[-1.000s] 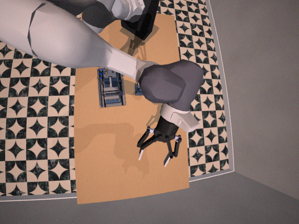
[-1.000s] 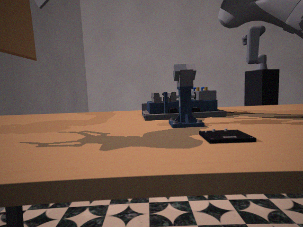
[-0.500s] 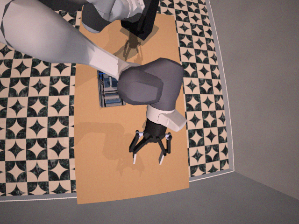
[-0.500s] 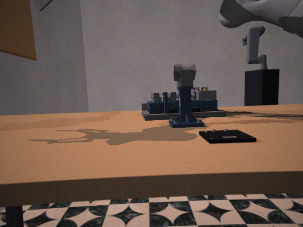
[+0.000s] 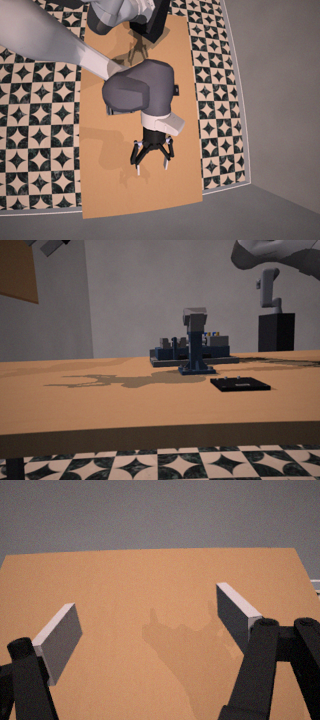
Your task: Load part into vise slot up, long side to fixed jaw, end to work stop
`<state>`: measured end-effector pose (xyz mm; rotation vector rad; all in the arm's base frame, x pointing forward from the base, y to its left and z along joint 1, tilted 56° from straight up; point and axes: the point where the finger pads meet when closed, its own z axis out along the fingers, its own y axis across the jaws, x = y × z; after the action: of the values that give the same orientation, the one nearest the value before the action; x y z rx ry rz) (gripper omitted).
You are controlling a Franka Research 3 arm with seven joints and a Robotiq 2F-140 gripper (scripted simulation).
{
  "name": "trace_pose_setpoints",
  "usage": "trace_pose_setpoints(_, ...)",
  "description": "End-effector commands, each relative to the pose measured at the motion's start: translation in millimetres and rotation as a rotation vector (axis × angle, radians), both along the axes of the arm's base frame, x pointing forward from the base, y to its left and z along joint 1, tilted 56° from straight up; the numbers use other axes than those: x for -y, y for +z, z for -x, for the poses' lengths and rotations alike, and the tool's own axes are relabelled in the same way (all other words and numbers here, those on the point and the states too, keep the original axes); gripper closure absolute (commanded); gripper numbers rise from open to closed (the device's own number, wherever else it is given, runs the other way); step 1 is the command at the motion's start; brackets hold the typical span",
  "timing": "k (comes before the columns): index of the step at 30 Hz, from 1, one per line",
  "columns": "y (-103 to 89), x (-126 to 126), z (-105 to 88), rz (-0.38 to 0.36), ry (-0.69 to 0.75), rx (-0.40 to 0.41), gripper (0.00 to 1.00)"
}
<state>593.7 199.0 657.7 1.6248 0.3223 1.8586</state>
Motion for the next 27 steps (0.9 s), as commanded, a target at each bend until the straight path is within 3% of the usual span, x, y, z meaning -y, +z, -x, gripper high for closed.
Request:
trace_pose_setpoints(1, -10.1, 0.9, 2.7, 0.146, 0.015, -0.094, 0.24)
trace_pose_setpoints(14, -29.5, 28.2, 16.4, 0.285, 0.048, -0.209, 0.24)
trace_pose_setpoints(17, -30.0, 28.9, 16.8, 0.289, 0.048, -0.212, 0.24)
trace_pose_setpoints(27, -54.1, 53.8, 33.2, 0.403, 0.087, -0.318, 0.24)
